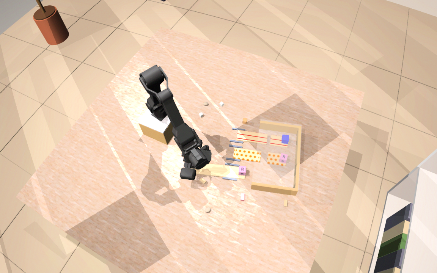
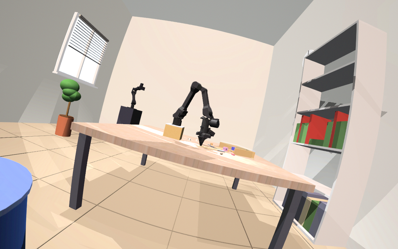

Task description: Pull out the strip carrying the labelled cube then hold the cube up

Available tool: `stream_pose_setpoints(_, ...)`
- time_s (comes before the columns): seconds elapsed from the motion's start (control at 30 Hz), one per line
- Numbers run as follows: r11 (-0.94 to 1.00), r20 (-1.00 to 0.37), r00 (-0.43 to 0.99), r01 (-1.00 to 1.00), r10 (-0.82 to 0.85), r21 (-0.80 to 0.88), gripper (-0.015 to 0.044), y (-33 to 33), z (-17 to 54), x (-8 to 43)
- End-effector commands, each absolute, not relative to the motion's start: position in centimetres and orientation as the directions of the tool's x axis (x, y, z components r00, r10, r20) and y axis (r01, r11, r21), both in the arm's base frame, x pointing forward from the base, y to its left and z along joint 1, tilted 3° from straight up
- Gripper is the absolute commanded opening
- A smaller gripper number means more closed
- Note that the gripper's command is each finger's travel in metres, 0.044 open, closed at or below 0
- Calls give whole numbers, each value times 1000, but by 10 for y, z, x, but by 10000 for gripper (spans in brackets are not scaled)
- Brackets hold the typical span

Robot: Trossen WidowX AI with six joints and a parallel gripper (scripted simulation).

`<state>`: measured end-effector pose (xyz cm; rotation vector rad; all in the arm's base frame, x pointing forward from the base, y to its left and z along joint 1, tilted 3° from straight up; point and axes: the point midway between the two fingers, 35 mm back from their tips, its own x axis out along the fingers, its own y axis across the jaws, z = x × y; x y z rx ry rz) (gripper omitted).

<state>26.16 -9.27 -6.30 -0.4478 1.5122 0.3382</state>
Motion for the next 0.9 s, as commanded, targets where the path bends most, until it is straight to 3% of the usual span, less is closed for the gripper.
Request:
stream_pose_setpoints(0.0,875,-998,10,-482,-58,-55,0,-92,-68,253)
stream_pose_setpoints(0.4,875,-998,10,-482,-58,-55,0,-92,-68,253)
stream_pose_setpoints(0.7,875,-998,11,-482,-58,-56,0,-90,-20,263)
stream_pose_setpoints(0.87,850,-998,13,-524,-57,-55,131,-78,-20,286)
